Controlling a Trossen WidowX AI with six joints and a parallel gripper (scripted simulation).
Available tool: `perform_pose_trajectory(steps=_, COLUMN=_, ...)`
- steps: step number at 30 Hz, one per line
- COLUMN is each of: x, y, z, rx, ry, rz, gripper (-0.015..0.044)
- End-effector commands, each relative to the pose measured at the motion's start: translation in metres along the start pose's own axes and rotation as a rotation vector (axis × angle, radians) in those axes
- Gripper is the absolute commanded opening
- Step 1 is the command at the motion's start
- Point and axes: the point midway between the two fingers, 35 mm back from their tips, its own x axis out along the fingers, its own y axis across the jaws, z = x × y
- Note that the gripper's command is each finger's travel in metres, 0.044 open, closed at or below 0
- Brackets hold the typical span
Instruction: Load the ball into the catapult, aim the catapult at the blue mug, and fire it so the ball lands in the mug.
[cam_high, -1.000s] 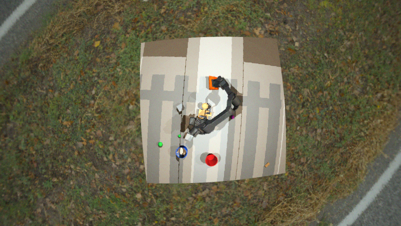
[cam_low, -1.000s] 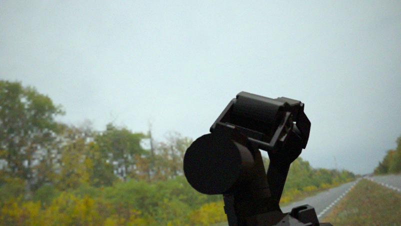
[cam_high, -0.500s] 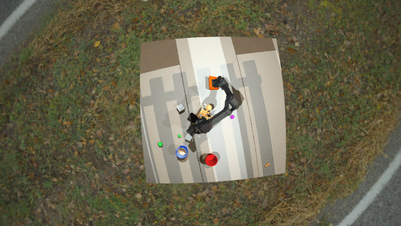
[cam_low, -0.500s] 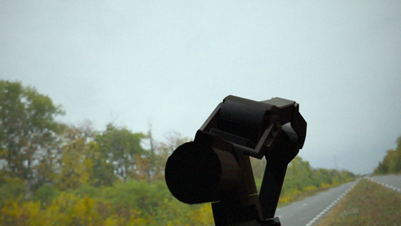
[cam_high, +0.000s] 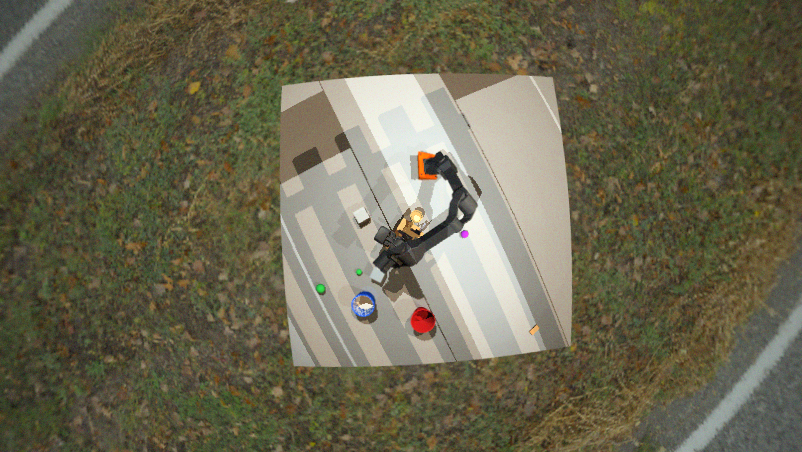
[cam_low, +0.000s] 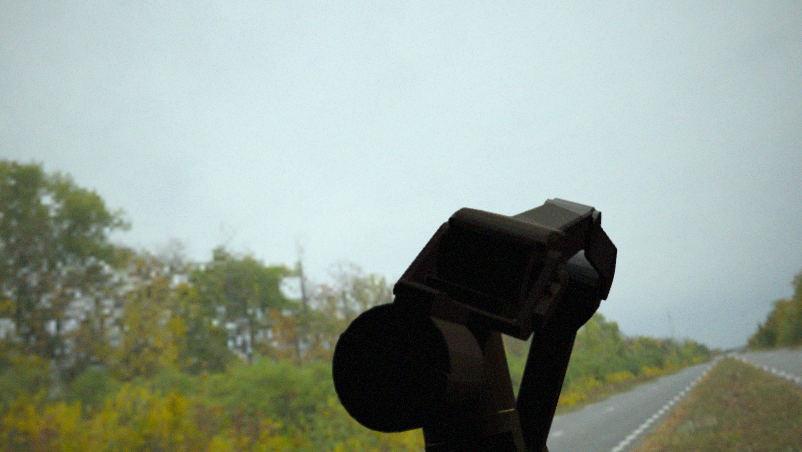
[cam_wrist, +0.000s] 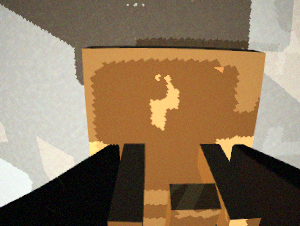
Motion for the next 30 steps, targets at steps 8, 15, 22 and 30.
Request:
perform_pose_trajectory(steps=8, x=0.018, y=0.0, z=-0.001, rx=0.007, ry=0.0, rz=0.006, gripper=0.0)
perform_pose_trajectory(steps=15, x=0.029, y=0.0, z=-0.001, rx=0.007, ry=0.001, rz=0.006, gripper=0.0)
perform_pose_trajectory(steps=22, x=0.028, y=-0.001, z=0.0, rx=0.0, ry=0.0, rz=0.0, gripper=0.0)
perform_pose_trajectory(steps=30, x=0.028, y=-0.001, z=0.0, rx=0.0, ry=0.0, rz=0.0, gripper=0.0184)
